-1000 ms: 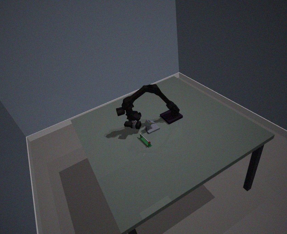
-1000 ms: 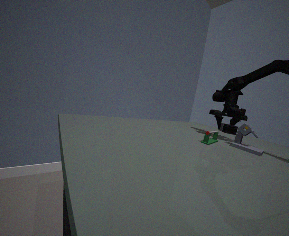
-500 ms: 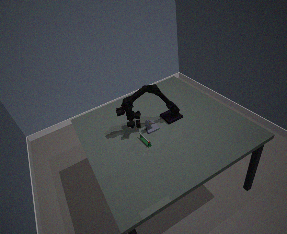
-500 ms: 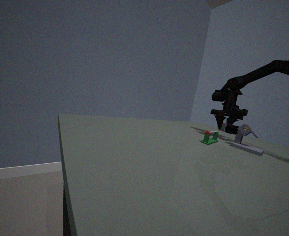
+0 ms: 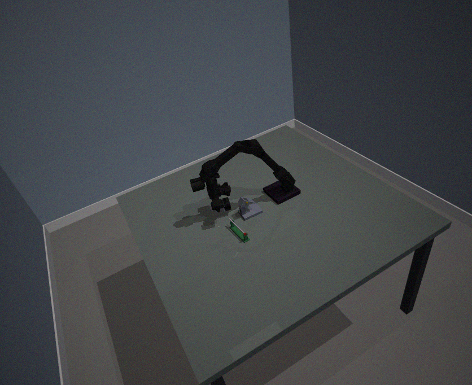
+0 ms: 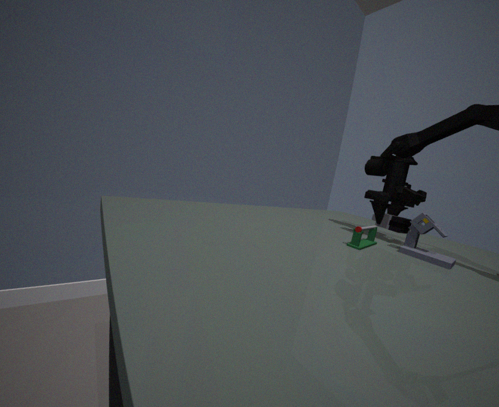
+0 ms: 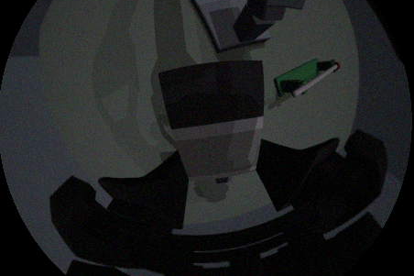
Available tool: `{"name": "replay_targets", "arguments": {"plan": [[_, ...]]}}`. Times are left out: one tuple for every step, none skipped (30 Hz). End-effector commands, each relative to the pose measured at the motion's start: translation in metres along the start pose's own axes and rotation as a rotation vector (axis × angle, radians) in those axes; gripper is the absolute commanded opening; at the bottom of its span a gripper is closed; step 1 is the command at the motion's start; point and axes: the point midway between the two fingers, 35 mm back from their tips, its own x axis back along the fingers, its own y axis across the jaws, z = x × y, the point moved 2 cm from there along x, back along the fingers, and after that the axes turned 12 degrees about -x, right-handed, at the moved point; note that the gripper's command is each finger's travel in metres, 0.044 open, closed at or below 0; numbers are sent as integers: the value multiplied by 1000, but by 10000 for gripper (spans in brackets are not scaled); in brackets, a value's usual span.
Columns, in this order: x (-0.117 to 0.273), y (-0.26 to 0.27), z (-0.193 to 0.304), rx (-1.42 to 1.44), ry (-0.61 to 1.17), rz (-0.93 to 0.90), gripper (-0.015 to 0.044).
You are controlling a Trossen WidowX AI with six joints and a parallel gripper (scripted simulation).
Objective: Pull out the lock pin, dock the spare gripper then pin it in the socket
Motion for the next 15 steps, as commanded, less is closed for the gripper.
{"name": "replay_targets", "arguments": {"plan": [[-11,0,-1,7,-4,-3,0],[-15,1,-1,7,-4,-3,0],[-19,1,-2,7,-4,-3,0],[-22,1,-2,7,-4,-3,0],[-23,1,-2,7,-4,-3,0],[-24,1,-2,7,-4,-3,0],[-24,1,-2,7,-4,-3,0],[-25,1,-2,7,-4,-3,0],[-26,1,-2,7,-4,-3,0],[-27,1,-2,7,-4,-3,0],[-29,1,-2,7,-4,-3,0],[-31,1,-2,7,-4,-3,0],[-32,1,-1,7,-4,-3,0],[-34,1,-1,7,-4,-3,0],[-35,1,-1,7,-4,-3,0]]}}
